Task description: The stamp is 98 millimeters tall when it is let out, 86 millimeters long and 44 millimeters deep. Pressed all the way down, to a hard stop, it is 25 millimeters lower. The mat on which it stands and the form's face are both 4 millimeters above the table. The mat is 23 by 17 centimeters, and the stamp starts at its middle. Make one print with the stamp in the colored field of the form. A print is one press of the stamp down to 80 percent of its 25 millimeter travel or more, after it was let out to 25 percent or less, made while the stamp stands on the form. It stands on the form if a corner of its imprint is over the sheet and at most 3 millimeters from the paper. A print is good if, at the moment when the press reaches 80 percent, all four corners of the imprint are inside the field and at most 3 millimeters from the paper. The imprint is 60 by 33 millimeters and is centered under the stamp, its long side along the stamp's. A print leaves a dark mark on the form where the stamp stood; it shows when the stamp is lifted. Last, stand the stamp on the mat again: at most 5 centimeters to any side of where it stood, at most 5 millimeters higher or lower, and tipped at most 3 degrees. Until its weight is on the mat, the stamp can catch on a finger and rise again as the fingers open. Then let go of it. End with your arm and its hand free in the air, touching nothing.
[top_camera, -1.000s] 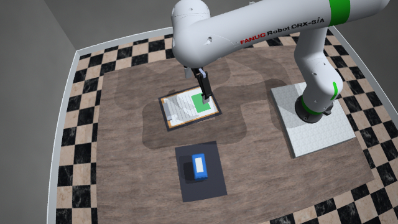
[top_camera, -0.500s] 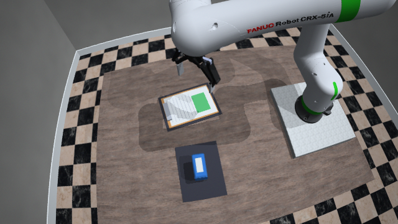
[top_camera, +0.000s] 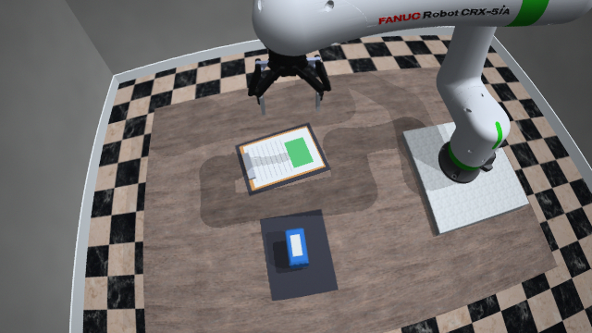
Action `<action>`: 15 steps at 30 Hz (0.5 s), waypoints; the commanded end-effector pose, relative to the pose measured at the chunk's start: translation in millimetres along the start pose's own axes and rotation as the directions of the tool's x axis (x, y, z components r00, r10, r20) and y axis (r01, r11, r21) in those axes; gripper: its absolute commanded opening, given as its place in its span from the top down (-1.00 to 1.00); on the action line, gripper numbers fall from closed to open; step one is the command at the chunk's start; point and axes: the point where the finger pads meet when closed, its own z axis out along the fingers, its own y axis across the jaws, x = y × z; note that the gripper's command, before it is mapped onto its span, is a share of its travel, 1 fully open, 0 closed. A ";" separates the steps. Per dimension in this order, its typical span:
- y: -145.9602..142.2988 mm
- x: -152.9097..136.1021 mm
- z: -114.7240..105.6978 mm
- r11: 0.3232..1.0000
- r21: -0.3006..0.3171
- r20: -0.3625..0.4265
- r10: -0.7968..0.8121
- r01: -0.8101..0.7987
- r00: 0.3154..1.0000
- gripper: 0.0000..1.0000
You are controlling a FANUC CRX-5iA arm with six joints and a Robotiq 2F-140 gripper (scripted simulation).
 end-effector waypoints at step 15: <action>-2.3 -99.9 15.2 0.997 -0.015 0.031 -0.077 0.077 0.997 0.00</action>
